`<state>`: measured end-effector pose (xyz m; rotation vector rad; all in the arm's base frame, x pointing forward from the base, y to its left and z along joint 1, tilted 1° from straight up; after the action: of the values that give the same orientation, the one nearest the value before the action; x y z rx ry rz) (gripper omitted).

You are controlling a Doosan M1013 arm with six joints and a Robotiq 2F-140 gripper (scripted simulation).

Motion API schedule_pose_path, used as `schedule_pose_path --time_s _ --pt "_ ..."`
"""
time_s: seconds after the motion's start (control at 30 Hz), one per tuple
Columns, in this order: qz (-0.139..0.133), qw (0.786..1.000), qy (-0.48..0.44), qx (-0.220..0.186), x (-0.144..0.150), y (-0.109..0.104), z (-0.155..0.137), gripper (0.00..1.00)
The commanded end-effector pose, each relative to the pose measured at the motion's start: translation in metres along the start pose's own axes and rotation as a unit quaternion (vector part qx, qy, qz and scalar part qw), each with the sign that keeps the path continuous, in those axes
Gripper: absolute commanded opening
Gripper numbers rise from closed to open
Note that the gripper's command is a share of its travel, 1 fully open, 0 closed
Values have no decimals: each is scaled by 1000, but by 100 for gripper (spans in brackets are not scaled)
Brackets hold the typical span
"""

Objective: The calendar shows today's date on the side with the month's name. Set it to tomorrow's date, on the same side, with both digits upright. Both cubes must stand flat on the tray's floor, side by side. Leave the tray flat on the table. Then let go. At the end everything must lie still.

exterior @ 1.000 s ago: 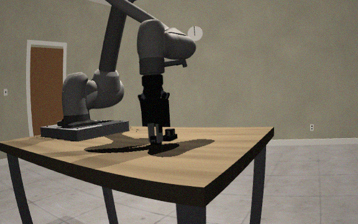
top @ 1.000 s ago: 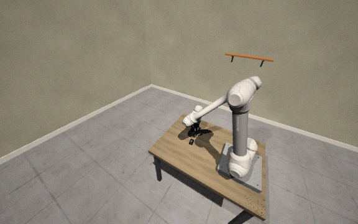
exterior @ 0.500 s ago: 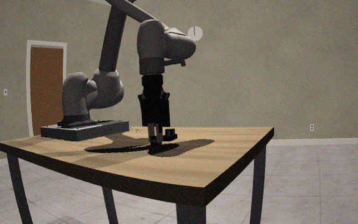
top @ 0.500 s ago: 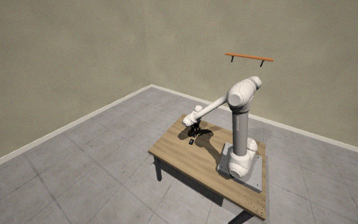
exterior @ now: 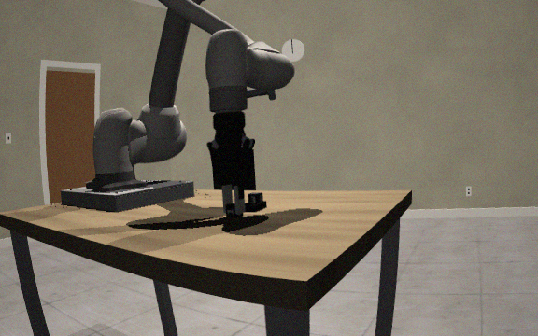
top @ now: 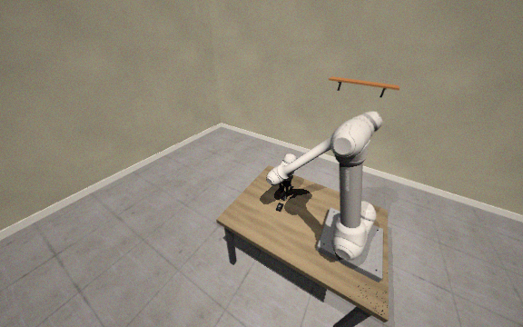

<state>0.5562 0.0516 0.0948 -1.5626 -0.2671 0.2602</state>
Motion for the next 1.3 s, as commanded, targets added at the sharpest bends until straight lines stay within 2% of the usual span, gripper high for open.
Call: schedule_pose_path --time_s 0.0,0.13,0.63,1.13,1.27 --pt "0 1000 0 0 0 0 0 16" --pt "0 1000 0 0 0 0 0 16" --pt "0 1000 0 0 0 0 0 28" --pt "0 1000 0 0 0 -3 0 28" --pt "0 1000 0 0 0 -14 0 28"
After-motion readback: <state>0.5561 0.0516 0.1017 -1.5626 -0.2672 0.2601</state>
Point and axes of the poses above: the point where the finger pads meet when closed, its own y axis out along the fingers, its own x axis across the jaws, z = x × y, the point moved 10 cm from there along -y, back along the fingers, and after that the axes turned 14 degrees about -y, right-handed, at the moved point
